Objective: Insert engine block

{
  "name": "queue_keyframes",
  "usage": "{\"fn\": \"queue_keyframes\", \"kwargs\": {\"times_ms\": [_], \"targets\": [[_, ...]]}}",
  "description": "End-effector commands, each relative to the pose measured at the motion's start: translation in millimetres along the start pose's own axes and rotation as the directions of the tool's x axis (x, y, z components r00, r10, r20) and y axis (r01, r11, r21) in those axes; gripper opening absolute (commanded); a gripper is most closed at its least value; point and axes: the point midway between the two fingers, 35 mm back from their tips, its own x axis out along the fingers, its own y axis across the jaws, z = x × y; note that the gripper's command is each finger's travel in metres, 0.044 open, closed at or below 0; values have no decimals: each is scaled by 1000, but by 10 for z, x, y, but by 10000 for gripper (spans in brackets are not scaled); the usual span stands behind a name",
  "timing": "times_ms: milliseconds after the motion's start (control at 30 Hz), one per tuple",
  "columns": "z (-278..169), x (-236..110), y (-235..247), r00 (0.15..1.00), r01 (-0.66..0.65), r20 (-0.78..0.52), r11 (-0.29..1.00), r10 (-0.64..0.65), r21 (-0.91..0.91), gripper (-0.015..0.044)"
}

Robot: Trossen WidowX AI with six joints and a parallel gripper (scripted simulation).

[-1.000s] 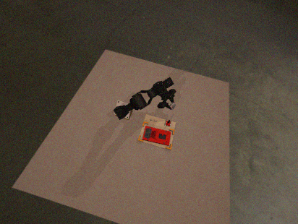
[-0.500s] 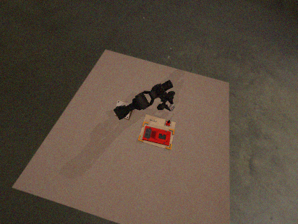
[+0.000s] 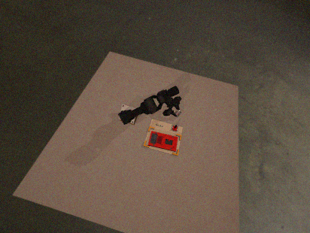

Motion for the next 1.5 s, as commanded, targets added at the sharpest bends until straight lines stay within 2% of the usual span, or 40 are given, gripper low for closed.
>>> {"fn": "queue_keyframes", "kwargs": {"times_ms": [0,667,1233,1467], "targets": [[-78,40,0,1000,-1,-2,1000,1,-12,0],[-213,180,-3,1000,0,-2,1000,0,-13,0],[-195,174,-2,1000,1,7,1000,-1,2,440],[-195,151,-2,1000,1,3,1000,-1,-4,440]]}}
